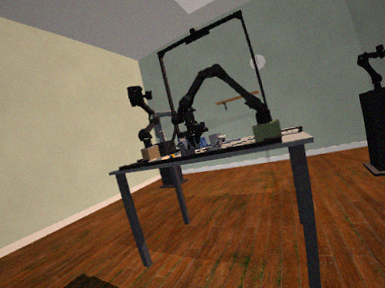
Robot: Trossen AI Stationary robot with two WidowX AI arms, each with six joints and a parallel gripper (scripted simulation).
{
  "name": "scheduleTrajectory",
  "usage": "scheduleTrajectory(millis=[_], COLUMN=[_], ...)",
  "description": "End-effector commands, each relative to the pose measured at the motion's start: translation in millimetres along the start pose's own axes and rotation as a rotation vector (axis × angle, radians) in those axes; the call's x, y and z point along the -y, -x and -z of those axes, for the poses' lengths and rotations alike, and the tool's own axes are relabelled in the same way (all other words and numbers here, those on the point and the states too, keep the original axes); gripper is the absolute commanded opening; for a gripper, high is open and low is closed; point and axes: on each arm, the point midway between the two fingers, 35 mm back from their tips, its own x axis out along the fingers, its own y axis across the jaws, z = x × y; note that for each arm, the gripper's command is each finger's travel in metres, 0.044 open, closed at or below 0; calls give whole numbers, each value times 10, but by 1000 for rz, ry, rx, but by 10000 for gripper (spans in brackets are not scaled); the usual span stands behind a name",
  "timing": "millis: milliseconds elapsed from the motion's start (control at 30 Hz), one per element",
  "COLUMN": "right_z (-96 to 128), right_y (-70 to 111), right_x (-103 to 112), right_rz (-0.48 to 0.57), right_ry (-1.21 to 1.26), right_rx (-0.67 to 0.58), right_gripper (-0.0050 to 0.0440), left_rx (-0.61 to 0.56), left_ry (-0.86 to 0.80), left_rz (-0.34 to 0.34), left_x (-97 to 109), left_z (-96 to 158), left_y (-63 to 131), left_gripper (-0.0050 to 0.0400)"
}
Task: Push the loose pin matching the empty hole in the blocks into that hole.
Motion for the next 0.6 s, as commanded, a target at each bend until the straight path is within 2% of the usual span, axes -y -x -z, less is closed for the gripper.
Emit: scheduleTrajectory(millis=[0, 567], right_z=[3, 3], right_y=[1, 1], right_x=[-6, -6], right_rz=[-4, -4], right_ry=[2, 2], right_rx=[-1, -1], right_gripper=[400, 400], left_rx=[-4, -3], left_ry=[2, 1], left_rz=[9, 2], left_x=[14, 44], left_z=[24, 100], left_y=[8, 26], left_gripper=[0, 0])
